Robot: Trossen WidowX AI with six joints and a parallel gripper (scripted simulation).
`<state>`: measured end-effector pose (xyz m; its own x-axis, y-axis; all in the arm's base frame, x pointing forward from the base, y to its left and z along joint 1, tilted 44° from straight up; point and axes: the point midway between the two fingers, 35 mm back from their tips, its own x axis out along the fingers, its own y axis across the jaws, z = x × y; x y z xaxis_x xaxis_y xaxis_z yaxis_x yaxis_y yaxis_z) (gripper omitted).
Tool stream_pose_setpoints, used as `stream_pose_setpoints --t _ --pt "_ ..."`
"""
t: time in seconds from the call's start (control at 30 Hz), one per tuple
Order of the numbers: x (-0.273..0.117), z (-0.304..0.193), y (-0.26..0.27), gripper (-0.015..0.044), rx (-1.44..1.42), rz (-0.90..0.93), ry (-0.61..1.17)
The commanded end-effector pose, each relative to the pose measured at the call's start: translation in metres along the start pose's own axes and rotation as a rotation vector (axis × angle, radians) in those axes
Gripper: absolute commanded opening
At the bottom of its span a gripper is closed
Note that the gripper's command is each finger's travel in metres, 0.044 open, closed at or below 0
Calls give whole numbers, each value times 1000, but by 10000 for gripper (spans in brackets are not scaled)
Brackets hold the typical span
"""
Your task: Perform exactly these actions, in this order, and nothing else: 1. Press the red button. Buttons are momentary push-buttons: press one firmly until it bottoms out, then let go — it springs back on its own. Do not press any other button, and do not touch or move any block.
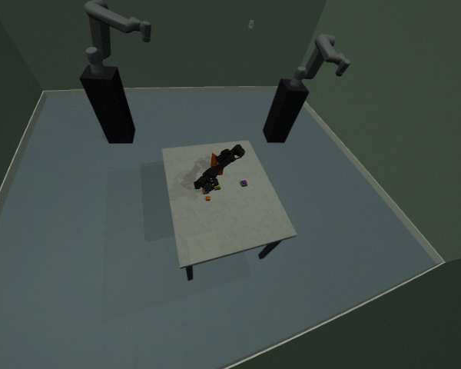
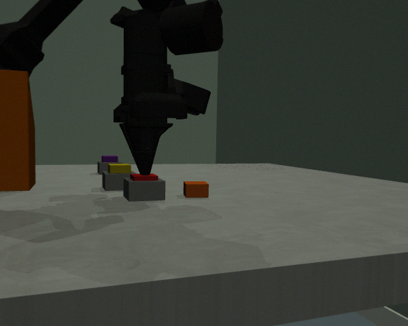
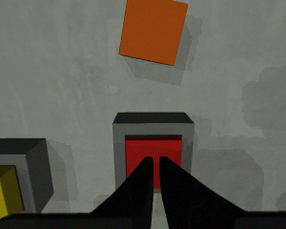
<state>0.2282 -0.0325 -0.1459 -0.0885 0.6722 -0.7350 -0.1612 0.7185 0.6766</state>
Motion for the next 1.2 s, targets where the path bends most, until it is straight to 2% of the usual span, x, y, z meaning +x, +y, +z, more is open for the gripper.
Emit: stream_pose_setpoints --t 0.0,0.37,0.5,0.6,0.77,0.93,1.07,1.17 --pt "2 -1 1 20 6 5 2" --pt "2 -1 1 20 6 5 2" --pt "-30 -1 0 20 6 3 2" --pt "-33 -1 0 20 6 4 2" --pt "-53 37 44 151 16 -36 5" --pt "-72 73 127 283 21 -64 -2" --pt "-81 82 202 387 18 -60 -10" --pt "-87 75 259 400 14 -41 -13"
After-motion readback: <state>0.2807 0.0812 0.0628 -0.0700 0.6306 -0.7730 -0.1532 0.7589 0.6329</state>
